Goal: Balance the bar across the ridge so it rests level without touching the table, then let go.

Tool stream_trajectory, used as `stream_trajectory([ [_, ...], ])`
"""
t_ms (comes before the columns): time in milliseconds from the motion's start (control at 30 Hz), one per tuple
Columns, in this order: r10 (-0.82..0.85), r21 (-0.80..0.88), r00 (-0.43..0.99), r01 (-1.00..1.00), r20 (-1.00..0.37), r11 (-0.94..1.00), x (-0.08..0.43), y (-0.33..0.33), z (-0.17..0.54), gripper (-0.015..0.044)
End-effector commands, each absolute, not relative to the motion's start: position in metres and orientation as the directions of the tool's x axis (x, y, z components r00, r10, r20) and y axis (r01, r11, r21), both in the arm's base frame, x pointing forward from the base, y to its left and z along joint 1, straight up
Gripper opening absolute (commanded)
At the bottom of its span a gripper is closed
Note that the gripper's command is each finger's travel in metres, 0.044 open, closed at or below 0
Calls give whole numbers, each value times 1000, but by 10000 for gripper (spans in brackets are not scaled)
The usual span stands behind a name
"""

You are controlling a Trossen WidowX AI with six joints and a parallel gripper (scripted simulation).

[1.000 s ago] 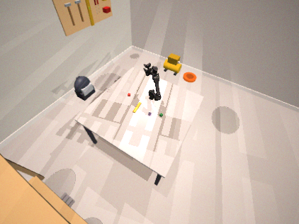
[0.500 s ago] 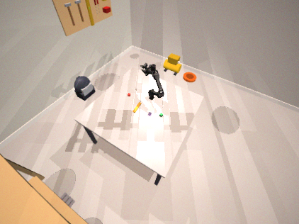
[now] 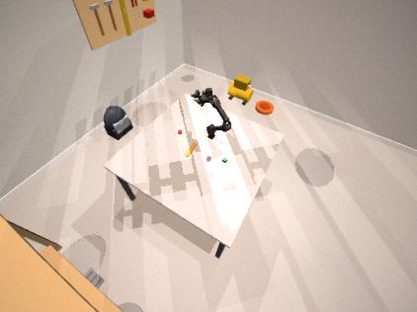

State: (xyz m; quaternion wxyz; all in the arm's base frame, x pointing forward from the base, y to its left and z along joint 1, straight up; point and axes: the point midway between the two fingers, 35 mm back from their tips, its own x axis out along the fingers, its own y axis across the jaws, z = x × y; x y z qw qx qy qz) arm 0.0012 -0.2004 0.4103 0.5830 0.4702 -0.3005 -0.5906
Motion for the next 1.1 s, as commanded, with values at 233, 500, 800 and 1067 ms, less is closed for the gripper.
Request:
stream_trajectory([
  [233,-910,823,237,545,-339,-164,23,-223,378,315],
  [500,-847,749,315,648,-428,-138,45,-234,355,315],
  [800,-763,663,390,746,-516,-67,73,-241,331,315],
  [1067,-676,579,441,815,-590,26,99,-242,308,315],
])
